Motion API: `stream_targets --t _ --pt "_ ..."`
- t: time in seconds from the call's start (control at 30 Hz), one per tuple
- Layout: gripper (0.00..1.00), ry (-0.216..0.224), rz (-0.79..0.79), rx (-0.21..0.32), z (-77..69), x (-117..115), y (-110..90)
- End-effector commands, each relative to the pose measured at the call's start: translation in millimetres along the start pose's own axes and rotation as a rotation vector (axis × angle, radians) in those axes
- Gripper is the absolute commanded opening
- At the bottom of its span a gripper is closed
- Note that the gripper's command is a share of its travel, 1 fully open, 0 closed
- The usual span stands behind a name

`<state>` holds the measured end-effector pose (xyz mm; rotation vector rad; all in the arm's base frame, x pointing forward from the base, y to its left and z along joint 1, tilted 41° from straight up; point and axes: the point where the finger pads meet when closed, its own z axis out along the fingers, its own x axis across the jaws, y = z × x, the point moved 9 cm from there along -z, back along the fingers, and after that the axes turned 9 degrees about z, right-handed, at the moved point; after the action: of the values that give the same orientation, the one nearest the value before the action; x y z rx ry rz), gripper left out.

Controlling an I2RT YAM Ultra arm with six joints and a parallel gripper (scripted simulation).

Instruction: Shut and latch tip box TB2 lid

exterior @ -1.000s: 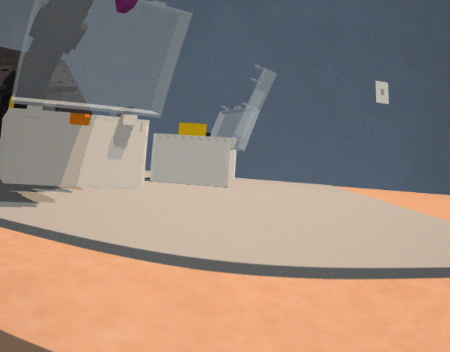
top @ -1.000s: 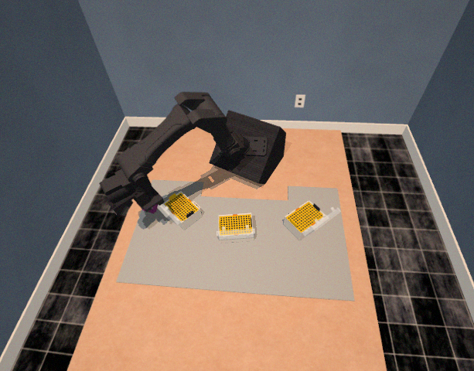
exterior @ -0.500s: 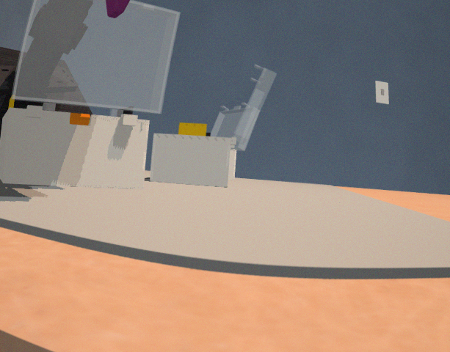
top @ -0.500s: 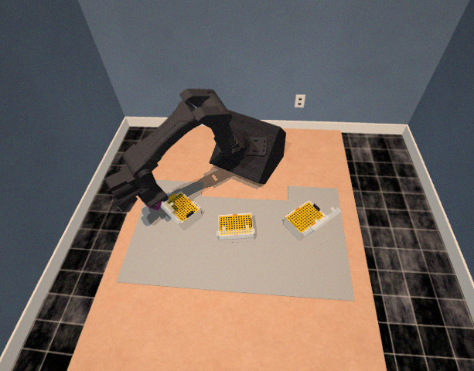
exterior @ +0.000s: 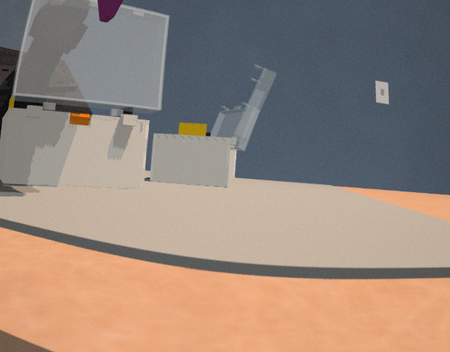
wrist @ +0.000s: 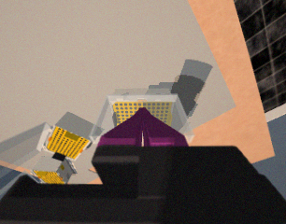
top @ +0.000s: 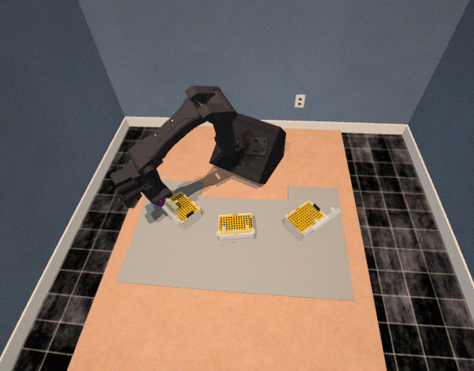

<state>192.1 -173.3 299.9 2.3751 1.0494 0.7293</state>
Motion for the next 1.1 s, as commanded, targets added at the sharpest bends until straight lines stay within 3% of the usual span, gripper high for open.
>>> stream_targets --t 0.0,1.07 --pt "0.00 0.003 -0.010 -0.022 -6.2 1.1 -1.6" --pt "0.00 0.002 -0.010 -0.021 -10.3 -5.0 -38.1"
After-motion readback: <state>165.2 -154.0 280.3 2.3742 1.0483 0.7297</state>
